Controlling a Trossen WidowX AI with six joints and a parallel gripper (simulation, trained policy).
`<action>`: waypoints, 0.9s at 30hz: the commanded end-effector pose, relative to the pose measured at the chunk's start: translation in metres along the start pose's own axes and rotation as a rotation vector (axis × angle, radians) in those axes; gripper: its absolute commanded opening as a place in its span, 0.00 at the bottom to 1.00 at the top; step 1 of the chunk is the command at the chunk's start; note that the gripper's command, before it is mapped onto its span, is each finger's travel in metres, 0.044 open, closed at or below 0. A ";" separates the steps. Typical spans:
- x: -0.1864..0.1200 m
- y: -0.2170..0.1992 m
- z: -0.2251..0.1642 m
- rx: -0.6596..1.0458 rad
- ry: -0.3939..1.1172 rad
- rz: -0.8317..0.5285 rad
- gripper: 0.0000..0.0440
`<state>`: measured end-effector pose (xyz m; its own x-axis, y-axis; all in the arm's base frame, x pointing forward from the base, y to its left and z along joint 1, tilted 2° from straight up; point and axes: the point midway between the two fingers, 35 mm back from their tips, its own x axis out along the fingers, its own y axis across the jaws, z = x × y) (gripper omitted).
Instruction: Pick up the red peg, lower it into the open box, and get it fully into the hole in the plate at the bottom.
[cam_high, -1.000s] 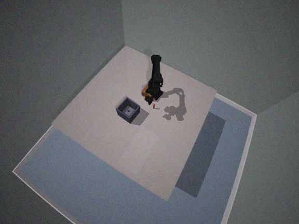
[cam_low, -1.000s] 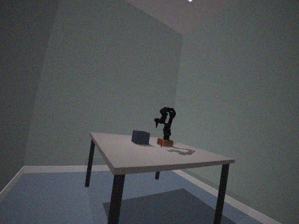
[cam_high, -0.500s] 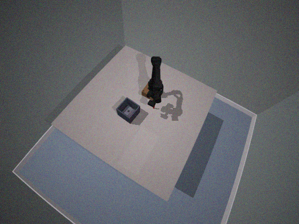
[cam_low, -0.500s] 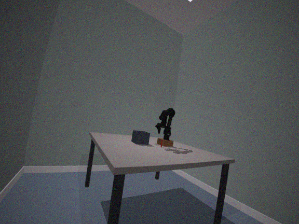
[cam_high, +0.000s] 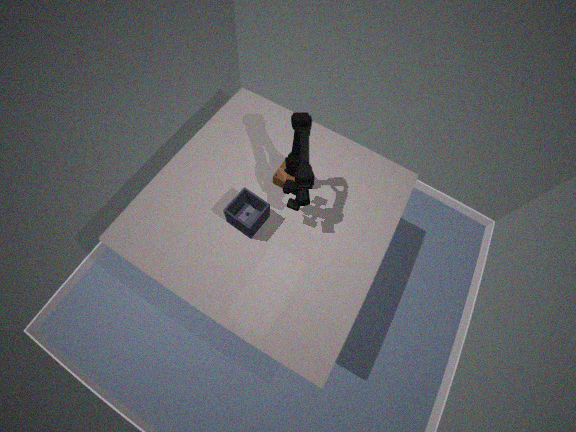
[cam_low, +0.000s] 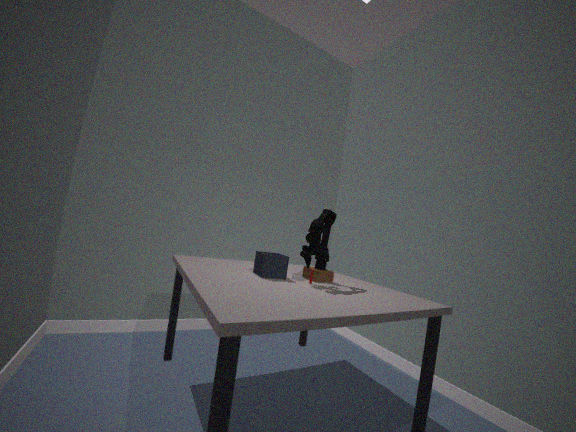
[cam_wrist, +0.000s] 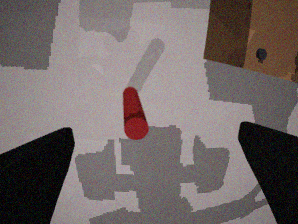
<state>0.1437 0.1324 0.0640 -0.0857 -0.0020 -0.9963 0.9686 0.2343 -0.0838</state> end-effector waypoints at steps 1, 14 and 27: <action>0.012 -0.002 0.001 -0.014 -0.008 -0.013 1.00; 0.052 0.002 0.005 -0.022 -0.031 -0.012 0.85; 0.071 0.019 -0.009 -0.077 0.002 0.017 0.09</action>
<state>0.1516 0.1406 -0.0071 -0.0747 -0.0102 -0.9972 0.9528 0.2945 -0.0744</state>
